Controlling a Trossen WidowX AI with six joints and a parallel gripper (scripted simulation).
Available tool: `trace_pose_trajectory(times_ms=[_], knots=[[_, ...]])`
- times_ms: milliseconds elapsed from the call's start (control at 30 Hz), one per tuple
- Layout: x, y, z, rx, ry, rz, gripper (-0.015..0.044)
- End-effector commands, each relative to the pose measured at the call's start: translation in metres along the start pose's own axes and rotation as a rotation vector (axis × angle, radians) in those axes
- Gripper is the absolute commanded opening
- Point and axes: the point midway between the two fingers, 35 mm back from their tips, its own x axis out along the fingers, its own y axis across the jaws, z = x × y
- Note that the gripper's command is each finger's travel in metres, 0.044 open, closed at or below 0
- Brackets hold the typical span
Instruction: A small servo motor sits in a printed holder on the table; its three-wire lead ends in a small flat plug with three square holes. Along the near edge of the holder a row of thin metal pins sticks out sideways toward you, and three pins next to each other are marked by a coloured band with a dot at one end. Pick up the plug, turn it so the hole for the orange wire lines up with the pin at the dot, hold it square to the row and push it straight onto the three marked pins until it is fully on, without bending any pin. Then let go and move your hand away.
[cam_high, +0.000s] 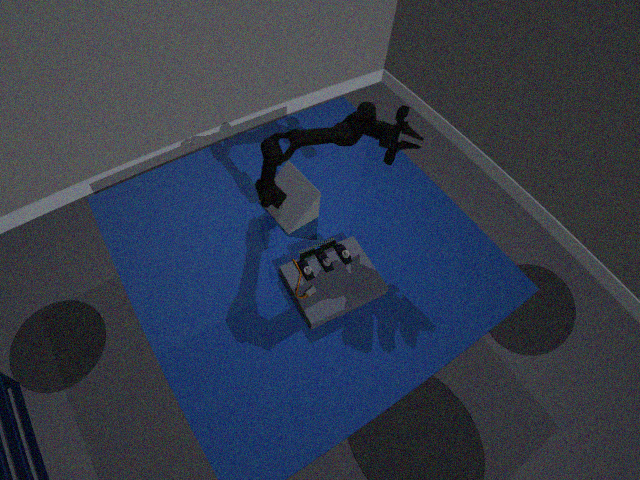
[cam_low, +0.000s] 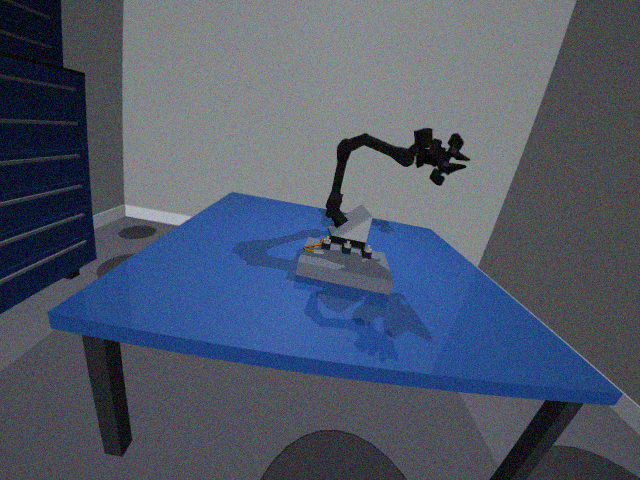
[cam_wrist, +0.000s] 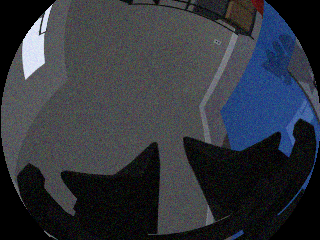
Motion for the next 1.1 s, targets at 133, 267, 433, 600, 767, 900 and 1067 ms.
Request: trace_pose_trajectory(times_ms=[133,267,433,600,767,900,1067], knots=[[0.006,-0.020,0.044,-0.026,-0.008,-0.015,0.0115],[0.007,-0.030,0.069,-0.033,-0.019,-0.021,0.0115],[0.006,-0.042,0.096,-0.050,-0.029,-0.032,0.0115],[0.004,-0.057,0.126,-0.060,-0.044,-0.040,0.0115],[0.000,-0.072,0.152,-0.079,-0.057,-0.048,0.0115],[-0.004,-0.084,0.173,-0.090,-0.070,-0.054,0.0115],[-0.011,-0.100,0.199,-0.103,-0.089,-0.061,0.0115]])
